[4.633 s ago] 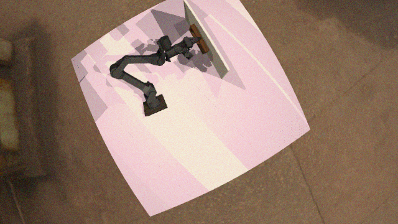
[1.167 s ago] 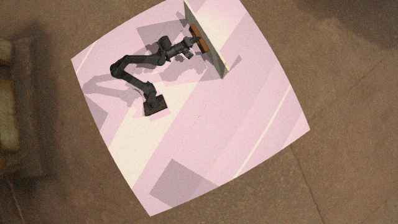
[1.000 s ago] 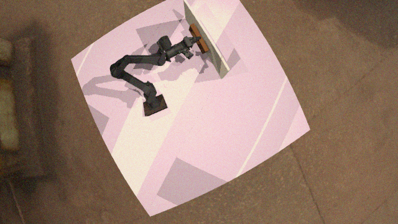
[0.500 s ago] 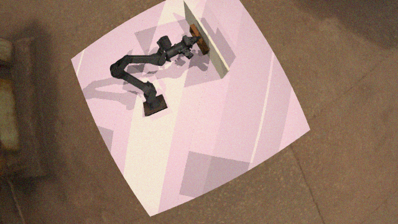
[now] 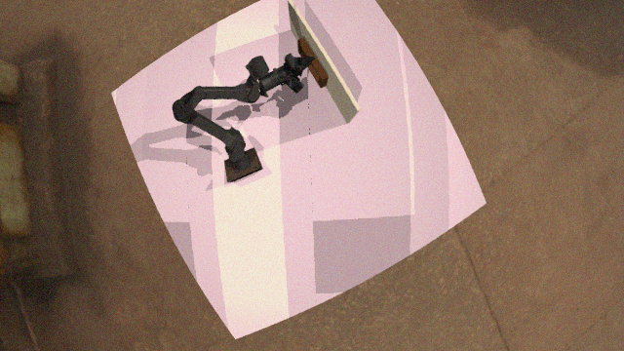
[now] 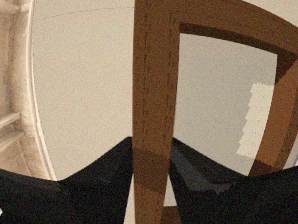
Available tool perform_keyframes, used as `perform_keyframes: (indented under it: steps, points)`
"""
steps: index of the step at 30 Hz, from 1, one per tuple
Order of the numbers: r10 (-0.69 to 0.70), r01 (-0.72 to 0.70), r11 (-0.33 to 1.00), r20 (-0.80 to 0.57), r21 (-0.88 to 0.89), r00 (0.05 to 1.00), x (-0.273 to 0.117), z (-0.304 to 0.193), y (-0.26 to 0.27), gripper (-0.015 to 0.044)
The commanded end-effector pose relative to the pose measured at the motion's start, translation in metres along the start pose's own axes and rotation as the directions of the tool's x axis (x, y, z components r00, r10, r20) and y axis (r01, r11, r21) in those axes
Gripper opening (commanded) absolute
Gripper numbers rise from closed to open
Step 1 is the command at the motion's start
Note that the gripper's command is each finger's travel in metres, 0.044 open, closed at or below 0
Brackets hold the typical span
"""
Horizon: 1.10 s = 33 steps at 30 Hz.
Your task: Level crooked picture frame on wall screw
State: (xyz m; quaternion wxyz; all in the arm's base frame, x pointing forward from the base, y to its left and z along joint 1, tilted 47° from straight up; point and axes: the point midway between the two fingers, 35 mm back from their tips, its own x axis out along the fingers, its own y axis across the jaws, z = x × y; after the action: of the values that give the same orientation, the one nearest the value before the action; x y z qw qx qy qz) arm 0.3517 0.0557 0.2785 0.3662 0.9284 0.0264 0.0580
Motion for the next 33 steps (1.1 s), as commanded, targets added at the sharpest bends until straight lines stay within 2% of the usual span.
perform_keyframes:
  steps: [1,10,15,26,33]
  points:
    - [0.000,0.000,1.000,0.000,0.000,1.000,0.000,0.000,0.000,0.0026]
    - [0.000,0.000,1.000,0.000,0.000,1.000,0.000,0.000,0.000,0.0260]
    - [0.000,0.000,1.000,0.000,0.010,1.000,-0.006,-0.002,0.001,0.0260]
    - [0.004,-0.005,0.986,0.008,0.167,1.000,-0.095,-0.002,-0.002,0.0260]
    - [0.009,-0.009,0.986,-0.003,0.165,1.000,-0.096,-0.002,0.009,0.0260]
